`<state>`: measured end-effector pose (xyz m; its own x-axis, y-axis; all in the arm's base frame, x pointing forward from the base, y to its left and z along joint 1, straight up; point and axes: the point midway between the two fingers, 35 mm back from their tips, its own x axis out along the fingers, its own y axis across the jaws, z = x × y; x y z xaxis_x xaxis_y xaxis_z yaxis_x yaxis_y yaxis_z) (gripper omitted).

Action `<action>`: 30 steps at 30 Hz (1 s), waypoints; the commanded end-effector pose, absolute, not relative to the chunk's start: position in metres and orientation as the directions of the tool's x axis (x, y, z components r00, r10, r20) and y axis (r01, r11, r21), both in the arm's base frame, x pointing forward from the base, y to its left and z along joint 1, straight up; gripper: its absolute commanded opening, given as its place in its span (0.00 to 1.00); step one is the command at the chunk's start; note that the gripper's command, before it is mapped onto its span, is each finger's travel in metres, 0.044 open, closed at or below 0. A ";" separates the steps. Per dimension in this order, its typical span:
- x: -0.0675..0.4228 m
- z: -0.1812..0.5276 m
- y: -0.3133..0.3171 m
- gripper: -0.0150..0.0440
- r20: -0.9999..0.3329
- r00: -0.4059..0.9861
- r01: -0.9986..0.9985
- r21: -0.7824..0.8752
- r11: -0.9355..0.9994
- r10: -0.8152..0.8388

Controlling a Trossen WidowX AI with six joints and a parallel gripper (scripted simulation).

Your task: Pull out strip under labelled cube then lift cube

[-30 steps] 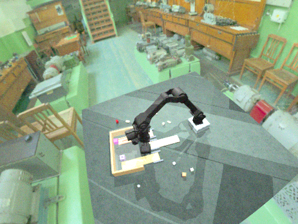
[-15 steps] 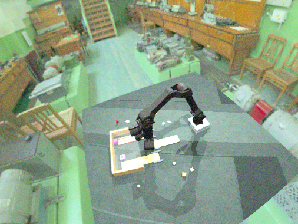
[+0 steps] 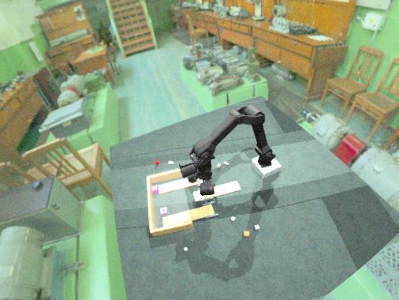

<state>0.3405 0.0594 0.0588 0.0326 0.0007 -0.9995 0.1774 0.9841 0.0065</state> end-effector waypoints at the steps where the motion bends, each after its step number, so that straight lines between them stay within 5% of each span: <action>1: 0.326 0.059 0.057 0.25 -1.000 0.030 0.173 0.008 0.985 0.002; 30: 0.298 0.093 0.052 0.25 -1.000 0.028 0.173 0.007 0.985 0.002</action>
<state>0.2968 0.0518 0.0896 0.0224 -0.0011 -0.9997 0.1772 0.9842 0.0029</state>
